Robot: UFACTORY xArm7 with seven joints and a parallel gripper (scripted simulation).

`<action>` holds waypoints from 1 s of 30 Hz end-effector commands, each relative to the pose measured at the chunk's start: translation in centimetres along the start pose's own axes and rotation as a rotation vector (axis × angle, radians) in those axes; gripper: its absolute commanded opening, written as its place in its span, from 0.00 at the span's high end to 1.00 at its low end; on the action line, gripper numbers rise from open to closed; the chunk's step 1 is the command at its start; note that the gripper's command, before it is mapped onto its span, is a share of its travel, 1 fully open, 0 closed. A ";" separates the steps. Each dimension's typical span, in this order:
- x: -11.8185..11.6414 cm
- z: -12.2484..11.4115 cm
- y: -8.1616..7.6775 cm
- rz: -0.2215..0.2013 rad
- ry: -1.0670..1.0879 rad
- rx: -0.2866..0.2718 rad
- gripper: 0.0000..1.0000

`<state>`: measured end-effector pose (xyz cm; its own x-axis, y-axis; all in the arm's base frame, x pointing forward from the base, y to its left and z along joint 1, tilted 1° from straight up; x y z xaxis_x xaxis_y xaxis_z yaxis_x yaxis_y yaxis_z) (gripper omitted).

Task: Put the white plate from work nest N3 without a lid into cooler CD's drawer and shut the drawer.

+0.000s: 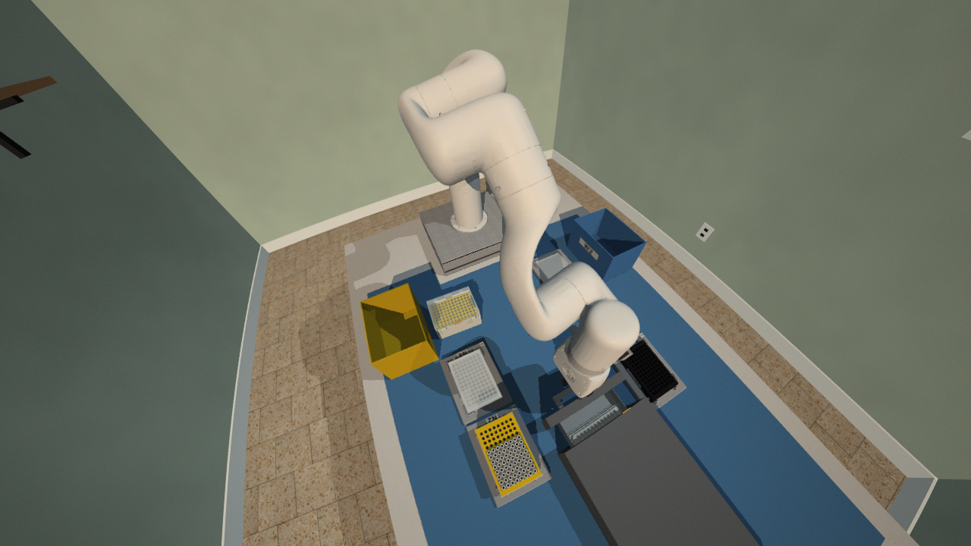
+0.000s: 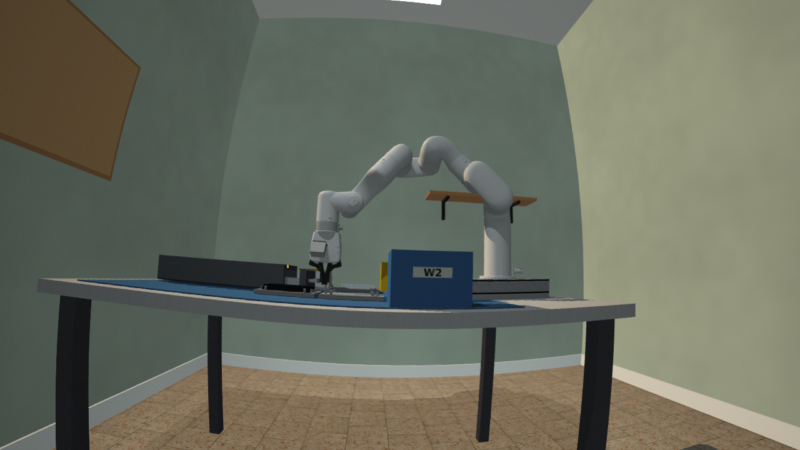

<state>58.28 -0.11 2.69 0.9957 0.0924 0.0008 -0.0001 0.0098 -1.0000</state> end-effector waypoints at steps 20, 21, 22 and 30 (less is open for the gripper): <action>3.2 -0.2 -0.2 -0.005 0.000 -0.001 1.00; 3.2 -0.2 -0.2 -0.005 0.000 -0.001 1.00; 3.2 -0.2 -0.2 -0.005 0.000 -0.001 1.00; 4.5 -0.3 -0.3 -0.005 0.000 -0.001 1.00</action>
<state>62.03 -0.02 2.69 0.9957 0.0924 0.0009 0.0000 0.0098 -1.0000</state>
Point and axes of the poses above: the point where the finger pads meet when closed, its own y axis out along the fingers, its own x axis across the jaws, z = x × y, the point moved 4 cm from there along -y, back along the fingers, and after that the axes turned 4 degrees about -y, right-handed, at the moved point
